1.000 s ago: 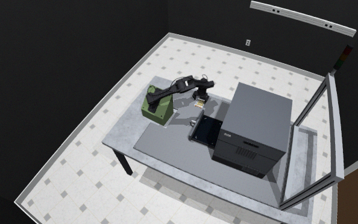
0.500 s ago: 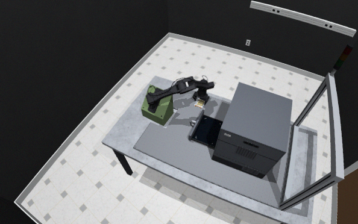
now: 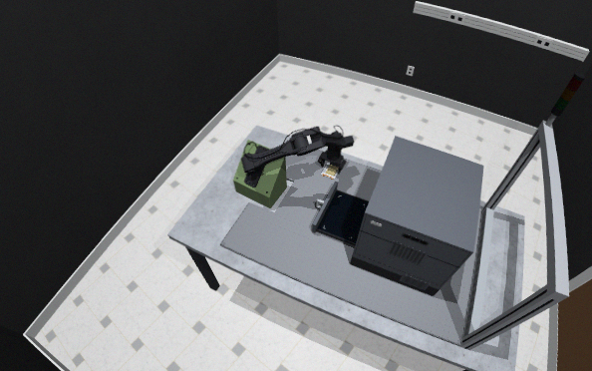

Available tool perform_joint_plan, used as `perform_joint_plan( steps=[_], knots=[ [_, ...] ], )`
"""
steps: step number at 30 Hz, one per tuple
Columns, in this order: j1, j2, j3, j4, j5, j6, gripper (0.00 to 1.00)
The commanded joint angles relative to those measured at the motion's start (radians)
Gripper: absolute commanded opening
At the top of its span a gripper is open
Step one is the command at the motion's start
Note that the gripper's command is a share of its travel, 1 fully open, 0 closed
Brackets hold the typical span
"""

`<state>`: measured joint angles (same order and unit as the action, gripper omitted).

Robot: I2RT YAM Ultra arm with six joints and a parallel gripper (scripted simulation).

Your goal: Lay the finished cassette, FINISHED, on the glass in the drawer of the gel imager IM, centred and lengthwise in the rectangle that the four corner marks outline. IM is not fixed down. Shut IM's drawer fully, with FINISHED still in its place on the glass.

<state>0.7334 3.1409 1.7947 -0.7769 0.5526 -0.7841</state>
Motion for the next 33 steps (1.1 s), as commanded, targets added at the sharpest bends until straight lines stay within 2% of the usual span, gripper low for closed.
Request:
perform_joint_plan(
  steps=[1, 24, 29, 33],
  knots=[
    [0.019, -0.001, -0.006, 0.012, -0.009, 0.004, 1.0],
    [0.021, -0.004, -0.017, 0.004, -0.013, 0.009, 1.0],
    [0.022, -0.004, -0.003, -0.002, -0.014, 0.009, 1.0],
    [0.021, -0.002, -0.008, 0.016, -0.013, 0.003, 1.0]
  ],
)
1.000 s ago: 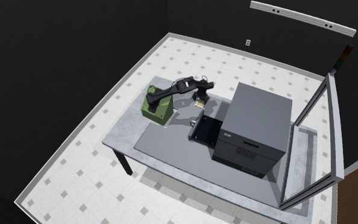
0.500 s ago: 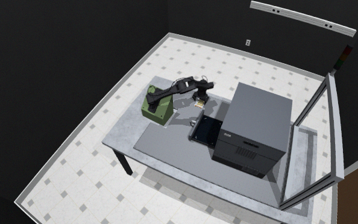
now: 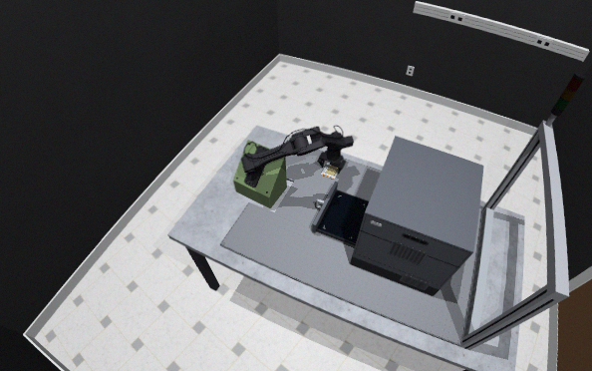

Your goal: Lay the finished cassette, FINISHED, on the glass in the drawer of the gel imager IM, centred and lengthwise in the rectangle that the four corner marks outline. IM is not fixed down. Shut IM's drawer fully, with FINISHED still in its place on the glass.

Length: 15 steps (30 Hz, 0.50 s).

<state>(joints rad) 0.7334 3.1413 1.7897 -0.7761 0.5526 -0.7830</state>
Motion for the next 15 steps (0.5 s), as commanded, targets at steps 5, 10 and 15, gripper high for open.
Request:
perform_joint_plan(
  steps=[5, 10, 15],
  knots=[
    [0.019, -0.001, -0.008, 0.02, -0.01, -0.003, 1.0],
    [0.011, 0.0, -0.008, 0.029, -0.004, -0.011, 1.0],
    [-0.005, 0.0, -0.012, 0.043, 0.002, -0.015, 1.0]
  ],
)
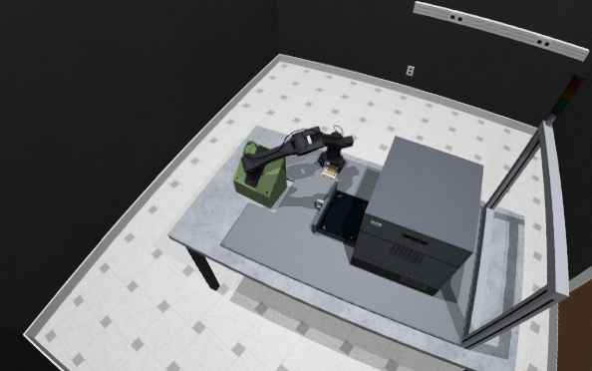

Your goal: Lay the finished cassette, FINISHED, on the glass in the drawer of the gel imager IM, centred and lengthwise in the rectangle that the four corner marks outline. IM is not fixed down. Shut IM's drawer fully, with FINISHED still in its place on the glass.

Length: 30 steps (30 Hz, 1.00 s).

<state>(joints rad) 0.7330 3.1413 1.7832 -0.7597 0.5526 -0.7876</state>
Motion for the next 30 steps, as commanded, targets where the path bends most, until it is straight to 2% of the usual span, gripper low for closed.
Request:
perform_joint_plan(
  steps=[1, 6, 7, 12, 30],
  knots=[
    [-0.006, 0.0, -0.008, 0.029, 0.003, -0.012, 1.0],
    [0.0, 0.0, -0.014, 0.036, 0.002, -0.014, 1.0],
    [0.004, 0.0, 0.006, 0.023, 0.0, -0.012, 1.0],
    [-0.01, 0.0, -0.025, 0.043, 0.004, -0.018, 1.0],
    [-0.018, 0.0, -0.035, 0.087, 0.009, -0.029, 1.0]
  ],
)
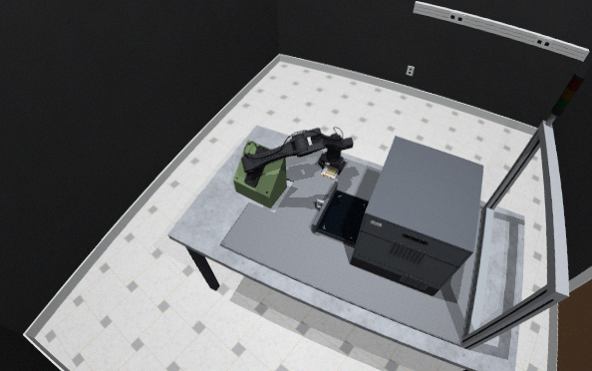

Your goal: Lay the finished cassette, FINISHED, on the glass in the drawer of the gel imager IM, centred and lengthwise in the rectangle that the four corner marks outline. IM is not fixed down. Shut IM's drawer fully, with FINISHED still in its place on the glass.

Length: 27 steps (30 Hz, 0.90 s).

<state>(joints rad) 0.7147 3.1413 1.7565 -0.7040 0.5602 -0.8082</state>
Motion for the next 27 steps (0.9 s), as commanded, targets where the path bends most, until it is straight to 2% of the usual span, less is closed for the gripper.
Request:
perform_joint_plan(
  steps=[1, 27],
  knots=[
    [0.001, 0.0, -0.014, 0.03, 0.001, -0.01, 1.0],
    [0.007, 0.0, -0.027, 0.041, -0.002, -0.005, 1.0]
  ],
)
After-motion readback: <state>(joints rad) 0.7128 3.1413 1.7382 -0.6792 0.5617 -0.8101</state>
